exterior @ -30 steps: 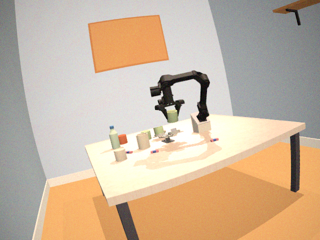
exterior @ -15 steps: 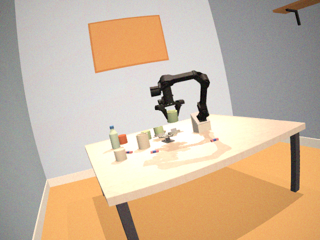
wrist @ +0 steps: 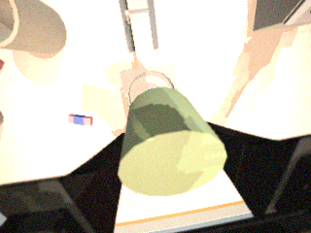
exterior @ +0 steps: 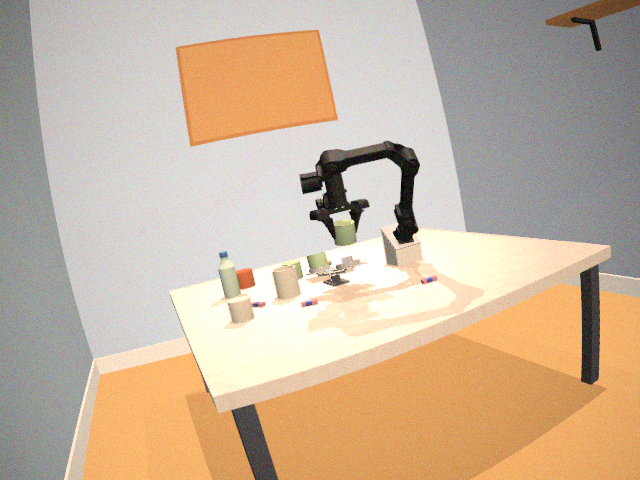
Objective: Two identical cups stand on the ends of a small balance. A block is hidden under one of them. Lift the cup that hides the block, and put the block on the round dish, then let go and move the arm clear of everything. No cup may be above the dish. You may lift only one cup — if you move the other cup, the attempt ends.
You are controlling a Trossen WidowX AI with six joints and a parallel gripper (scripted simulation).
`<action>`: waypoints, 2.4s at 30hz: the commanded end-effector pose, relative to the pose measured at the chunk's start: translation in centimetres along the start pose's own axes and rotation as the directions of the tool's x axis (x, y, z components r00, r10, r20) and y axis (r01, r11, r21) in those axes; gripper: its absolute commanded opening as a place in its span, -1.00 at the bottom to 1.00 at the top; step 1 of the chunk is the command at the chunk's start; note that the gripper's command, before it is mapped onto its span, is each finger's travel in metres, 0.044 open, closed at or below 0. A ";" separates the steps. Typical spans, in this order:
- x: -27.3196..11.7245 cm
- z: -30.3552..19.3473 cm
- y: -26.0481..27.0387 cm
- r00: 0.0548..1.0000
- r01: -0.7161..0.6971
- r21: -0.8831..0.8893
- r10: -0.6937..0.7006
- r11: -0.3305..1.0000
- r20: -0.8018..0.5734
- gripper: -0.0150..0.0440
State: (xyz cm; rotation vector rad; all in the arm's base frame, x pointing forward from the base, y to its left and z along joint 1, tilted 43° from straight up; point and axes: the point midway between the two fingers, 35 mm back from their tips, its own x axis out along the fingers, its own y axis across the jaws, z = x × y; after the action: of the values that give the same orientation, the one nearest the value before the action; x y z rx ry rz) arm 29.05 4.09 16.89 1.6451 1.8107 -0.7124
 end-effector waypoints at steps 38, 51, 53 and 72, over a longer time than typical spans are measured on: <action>5.7 -6.6 -2.7 0.999 -0.010 -0.001 0.011 1.000 0.030 -0.49; 8.5 -10.0 -5.4 1.000 -0.015 -0.004 0.015 1.000 0.007 -0.49; 8.9 -10.5 -5.9 1.000 -0.014 -0.004 0.014 1.000 0.001 -0.49; 13.1 -10.9 -6.2 1.000 -0.014 -0.004 0.014 1.000 -0.007 -0.49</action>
State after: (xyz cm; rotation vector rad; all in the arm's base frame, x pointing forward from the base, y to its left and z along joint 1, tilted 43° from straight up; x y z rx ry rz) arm 21.19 20.25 15.09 1.6507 1.8113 -0.6950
